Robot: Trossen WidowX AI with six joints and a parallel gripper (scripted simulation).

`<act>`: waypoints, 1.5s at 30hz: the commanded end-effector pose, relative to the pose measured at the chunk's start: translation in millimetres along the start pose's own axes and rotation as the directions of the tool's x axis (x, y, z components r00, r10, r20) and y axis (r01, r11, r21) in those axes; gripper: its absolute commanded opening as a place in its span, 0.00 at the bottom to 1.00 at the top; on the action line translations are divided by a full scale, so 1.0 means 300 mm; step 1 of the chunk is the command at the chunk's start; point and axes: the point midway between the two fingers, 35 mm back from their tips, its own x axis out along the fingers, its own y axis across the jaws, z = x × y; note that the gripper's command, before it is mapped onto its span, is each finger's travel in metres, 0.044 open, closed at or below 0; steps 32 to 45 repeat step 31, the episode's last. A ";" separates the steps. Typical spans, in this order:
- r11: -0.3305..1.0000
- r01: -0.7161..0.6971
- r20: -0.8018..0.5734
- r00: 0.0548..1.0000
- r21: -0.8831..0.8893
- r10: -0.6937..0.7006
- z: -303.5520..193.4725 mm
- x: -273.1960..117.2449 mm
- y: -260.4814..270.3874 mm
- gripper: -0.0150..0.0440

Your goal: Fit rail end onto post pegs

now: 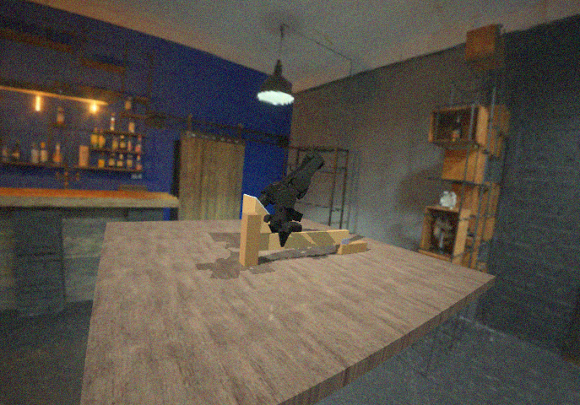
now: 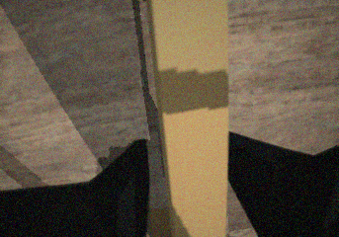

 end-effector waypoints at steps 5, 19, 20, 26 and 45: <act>1.000 0.000 0.000 1.000 -0.001 0.000 0.000 0.000 0.000 0.88; 1.000 0.005 -0.002 1.000 -0.001 -0.005 0.100 -0.099 0.001 1.00; 1.000 0.005 -0.002 1.000 -0.001 -0.005 0.100 -0.099 0.001 1.00; 1.000 0.005 -0.002 1.000 -0.001 -0.005 0.100 -0.099 0.001 1.00; 1.000 0.005 -0.002 1.000 -0.001 -0.005 0.100 -0.099 0.001 1.00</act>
